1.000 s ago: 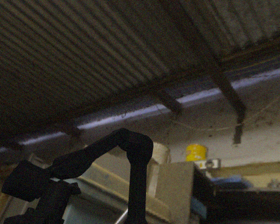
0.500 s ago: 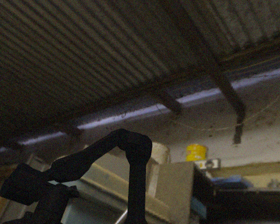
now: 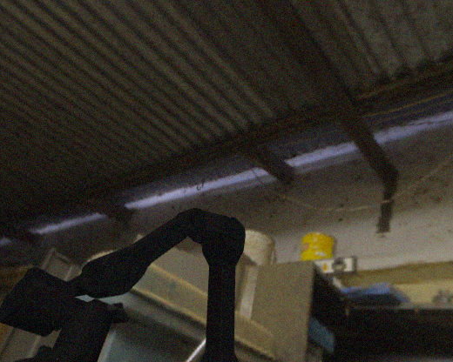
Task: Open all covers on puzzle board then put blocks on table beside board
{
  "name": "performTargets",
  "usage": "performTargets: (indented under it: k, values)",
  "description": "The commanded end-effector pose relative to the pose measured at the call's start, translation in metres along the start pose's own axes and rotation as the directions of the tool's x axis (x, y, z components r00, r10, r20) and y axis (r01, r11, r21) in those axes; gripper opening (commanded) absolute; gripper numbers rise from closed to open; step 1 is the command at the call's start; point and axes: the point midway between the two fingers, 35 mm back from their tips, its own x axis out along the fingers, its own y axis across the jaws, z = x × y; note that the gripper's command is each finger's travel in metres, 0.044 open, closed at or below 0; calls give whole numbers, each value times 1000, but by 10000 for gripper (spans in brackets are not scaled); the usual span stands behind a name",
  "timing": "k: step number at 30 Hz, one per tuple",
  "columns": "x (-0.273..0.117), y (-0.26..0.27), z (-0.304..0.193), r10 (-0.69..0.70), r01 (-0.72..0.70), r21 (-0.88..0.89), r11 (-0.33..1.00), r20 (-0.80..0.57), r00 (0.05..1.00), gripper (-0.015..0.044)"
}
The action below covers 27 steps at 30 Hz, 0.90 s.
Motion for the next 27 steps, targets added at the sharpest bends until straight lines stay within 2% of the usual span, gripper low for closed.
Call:
performTargets:
  k: [1,27]
  values:
    - [0,0,0,0,0,0,1000,1,1000,80]
    - [-29,-1,1,1,-1,-2,1000,-2,1000,80]
